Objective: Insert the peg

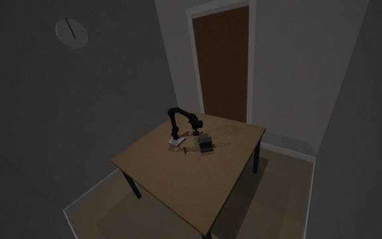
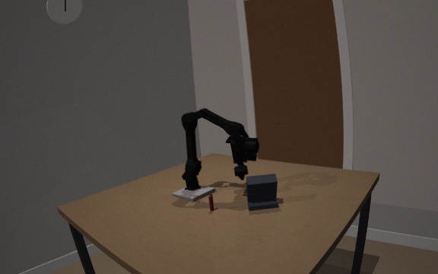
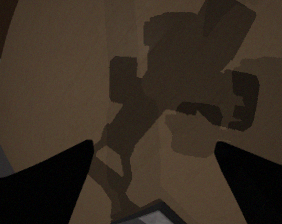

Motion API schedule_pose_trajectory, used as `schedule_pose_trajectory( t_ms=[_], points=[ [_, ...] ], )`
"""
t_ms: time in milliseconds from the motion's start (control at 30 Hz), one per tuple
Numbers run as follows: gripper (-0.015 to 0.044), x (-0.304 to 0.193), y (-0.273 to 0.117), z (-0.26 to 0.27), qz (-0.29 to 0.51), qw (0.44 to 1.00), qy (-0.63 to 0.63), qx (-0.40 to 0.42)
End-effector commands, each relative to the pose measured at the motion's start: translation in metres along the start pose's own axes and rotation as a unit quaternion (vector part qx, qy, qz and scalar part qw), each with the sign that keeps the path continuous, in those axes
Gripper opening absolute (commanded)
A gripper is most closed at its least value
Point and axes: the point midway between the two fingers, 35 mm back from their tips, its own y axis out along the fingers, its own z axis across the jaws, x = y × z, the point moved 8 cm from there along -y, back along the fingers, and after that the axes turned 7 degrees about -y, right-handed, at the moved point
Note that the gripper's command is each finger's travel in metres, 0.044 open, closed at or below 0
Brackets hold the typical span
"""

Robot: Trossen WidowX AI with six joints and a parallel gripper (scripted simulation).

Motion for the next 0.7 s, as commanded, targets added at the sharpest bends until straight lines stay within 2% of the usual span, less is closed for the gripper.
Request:
schedule_pose_trajectory(
  t_ms=[0,667],
  points=[
    [0.0440,-0.004,-0.007,-0.011,-0.003,1.000,0.019,-0.015],
    [0.0440,-0.041,-0.046,-0.070,-0.013,0.987,0.129,-0.097]
  ],
)
